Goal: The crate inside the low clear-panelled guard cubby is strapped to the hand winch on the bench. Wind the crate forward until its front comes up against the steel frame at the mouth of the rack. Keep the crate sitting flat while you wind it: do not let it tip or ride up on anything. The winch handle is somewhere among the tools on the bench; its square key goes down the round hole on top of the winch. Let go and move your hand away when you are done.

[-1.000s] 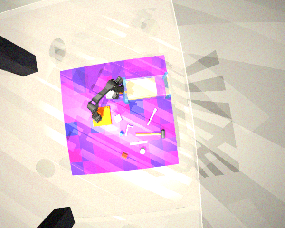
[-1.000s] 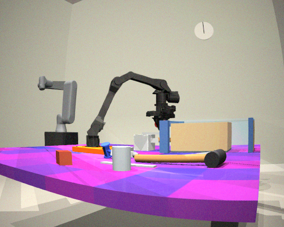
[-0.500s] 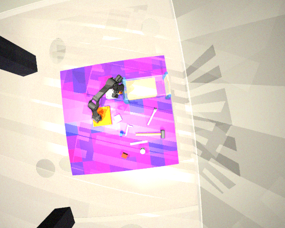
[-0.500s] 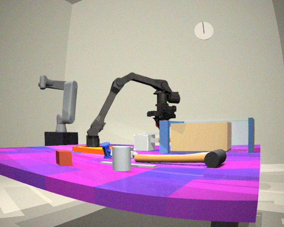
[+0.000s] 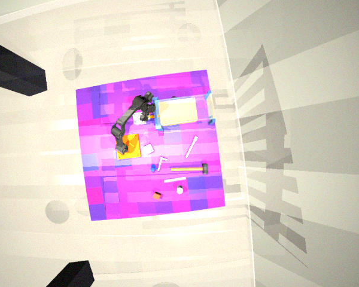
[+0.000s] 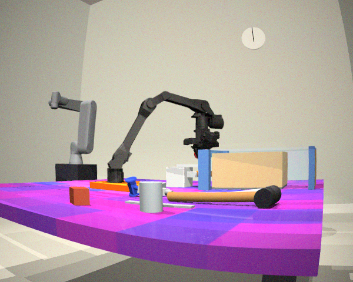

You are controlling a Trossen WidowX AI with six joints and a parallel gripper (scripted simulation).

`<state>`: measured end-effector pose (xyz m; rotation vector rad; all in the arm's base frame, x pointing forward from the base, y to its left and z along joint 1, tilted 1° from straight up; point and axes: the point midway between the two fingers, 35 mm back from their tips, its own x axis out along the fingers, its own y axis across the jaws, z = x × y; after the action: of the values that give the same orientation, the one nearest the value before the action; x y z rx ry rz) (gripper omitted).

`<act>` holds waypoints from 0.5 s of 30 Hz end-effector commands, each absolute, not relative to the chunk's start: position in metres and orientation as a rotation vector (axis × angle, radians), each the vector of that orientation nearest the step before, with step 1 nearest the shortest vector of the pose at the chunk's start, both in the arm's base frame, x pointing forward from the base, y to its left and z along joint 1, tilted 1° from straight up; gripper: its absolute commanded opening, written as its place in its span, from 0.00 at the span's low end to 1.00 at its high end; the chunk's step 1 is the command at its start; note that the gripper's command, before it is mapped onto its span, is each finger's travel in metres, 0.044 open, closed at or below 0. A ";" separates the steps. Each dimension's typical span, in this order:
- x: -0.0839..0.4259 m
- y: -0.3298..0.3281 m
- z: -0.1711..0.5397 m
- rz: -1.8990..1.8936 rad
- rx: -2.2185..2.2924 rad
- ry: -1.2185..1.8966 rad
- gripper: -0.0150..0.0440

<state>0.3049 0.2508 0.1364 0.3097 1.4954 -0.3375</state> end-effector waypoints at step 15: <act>0.283 0.294 0.139 -0.274 0.321 1.515 0.25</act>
<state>0.2954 0.2767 0.1369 0.3157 1.4904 -0.3133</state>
